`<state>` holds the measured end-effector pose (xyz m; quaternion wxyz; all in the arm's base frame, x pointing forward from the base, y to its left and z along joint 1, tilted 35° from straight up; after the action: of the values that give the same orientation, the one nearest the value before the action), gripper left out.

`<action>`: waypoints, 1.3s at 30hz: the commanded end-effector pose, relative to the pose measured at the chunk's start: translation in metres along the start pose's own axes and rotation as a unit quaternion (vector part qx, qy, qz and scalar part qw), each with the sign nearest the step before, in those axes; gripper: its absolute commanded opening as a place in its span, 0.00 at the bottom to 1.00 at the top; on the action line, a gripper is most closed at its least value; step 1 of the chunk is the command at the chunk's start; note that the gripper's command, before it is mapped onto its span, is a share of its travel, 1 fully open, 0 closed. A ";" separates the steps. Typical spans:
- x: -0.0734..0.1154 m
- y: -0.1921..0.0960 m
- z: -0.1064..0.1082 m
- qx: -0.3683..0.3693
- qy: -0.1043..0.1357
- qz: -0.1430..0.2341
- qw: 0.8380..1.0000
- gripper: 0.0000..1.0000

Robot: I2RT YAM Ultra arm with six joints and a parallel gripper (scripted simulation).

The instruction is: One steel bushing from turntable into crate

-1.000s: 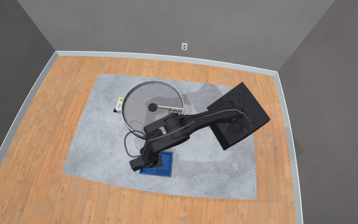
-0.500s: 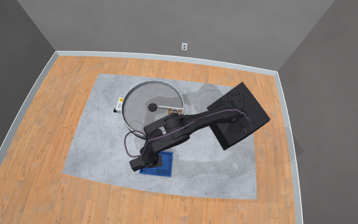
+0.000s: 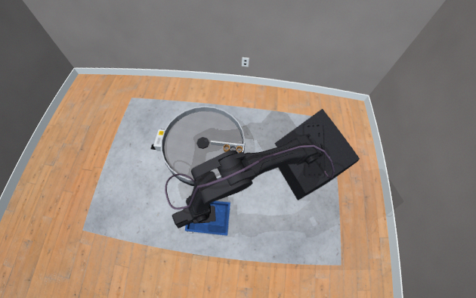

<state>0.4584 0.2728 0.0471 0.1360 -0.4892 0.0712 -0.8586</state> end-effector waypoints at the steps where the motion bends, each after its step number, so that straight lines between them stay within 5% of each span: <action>1: 0.012 -0.004 0.010 -0.002 0.012 0.001 1.000 0.00; 39: 0.016 -0.012 0.015 0.001 0.019 0.006 1.000 0.00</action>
<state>0.4584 0.2728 0.0471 0.1357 -0.4893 0.0718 -0.8585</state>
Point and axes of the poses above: the point where the finger pads meet when closed, its own x axis back along the fingers, its own z axis across the jaws, y = z × x, the point moved 3 cm from there along x, back along the fingers, and after that the axes turned 5 degrees about -x, right-handed, at the moved point
